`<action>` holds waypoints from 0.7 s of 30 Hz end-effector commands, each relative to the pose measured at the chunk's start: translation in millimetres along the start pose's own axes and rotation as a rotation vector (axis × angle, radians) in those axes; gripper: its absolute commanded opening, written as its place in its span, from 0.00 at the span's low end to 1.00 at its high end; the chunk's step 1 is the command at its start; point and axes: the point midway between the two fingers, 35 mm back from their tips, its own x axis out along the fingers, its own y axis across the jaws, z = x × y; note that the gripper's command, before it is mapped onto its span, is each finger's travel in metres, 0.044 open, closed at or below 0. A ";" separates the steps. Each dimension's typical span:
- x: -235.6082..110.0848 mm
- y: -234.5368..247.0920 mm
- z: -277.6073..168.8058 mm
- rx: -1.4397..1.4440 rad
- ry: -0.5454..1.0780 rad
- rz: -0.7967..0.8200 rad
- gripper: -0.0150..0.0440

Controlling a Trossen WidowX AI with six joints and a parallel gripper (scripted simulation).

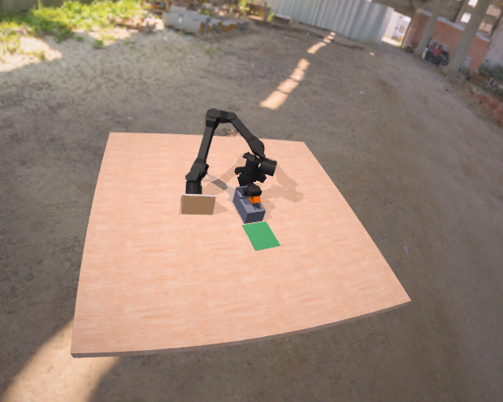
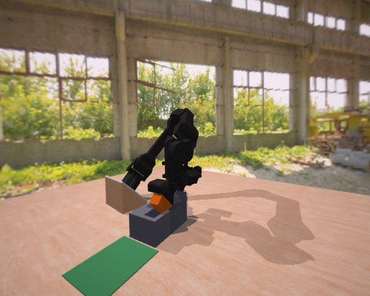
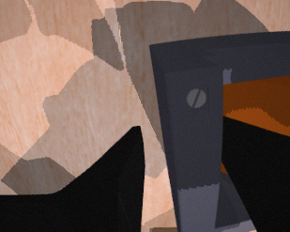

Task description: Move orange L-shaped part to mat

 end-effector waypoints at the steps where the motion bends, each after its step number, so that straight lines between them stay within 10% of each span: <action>1: -8.0 6.7 0.5 -0.004 -0.003 -0.006 0.56; 21: -105.0 -2.7 2.0 0.002 -0.023 -0.023 0.56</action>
